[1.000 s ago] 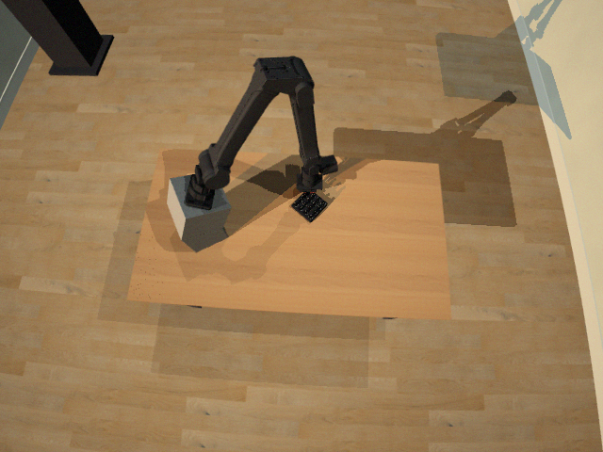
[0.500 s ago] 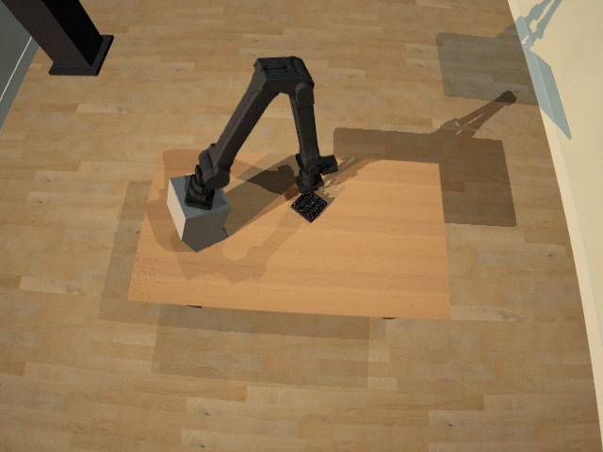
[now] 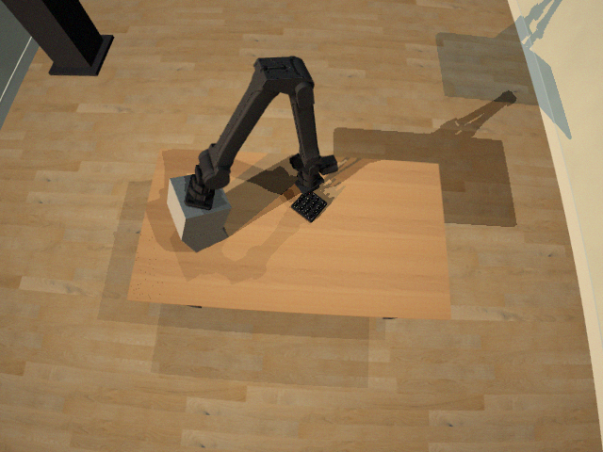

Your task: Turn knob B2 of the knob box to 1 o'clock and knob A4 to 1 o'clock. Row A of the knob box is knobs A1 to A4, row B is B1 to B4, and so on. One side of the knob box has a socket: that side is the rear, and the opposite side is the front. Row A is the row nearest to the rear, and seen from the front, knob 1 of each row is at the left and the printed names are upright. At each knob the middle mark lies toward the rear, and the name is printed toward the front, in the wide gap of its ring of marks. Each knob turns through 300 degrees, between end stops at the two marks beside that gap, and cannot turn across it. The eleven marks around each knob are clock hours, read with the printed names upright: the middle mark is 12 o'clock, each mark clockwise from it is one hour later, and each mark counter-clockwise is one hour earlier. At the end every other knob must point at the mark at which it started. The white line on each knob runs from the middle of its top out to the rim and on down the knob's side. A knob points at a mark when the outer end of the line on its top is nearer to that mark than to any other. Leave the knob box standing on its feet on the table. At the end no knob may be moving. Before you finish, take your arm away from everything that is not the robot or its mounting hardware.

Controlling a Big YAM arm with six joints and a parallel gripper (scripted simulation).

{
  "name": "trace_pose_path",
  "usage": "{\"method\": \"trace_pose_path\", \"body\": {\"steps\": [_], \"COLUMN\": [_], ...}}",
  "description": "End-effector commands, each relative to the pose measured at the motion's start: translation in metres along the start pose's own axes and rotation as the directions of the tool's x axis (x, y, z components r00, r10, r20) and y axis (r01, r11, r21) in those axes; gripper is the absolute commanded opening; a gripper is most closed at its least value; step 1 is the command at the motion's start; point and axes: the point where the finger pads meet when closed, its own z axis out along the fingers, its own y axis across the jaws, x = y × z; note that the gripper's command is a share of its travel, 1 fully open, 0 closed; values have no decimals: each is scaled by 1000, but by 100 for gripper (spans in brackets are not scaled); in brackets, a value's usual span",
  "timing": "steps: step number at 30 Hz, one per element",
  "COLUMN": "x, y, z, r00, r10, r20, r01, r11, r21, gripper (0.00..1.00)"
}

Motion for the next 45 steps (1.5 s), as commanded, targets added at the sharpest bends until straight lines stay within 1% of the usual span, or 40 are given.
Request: {"method": "trace_pose_path", "body": {"steps": [1,13,24,42,43,45], "x": [2,2,2,2,2,2], "y": [-6,-6,-6,-6,-6,-6], "z": [1,1,1,1,1,1], "r00": [996,978,972,971,971,971], "r10": [-91,-207,-235,-238,-238,-238], "r20": [-1,-3,-3,-3,-3,-3], "r01": [91,207,235,238,238,238], "r11": [996,978,972,971,971,971], "r21": [13,12,12,12,12,12], "gripper": [8,8,8,8,18,18]}}
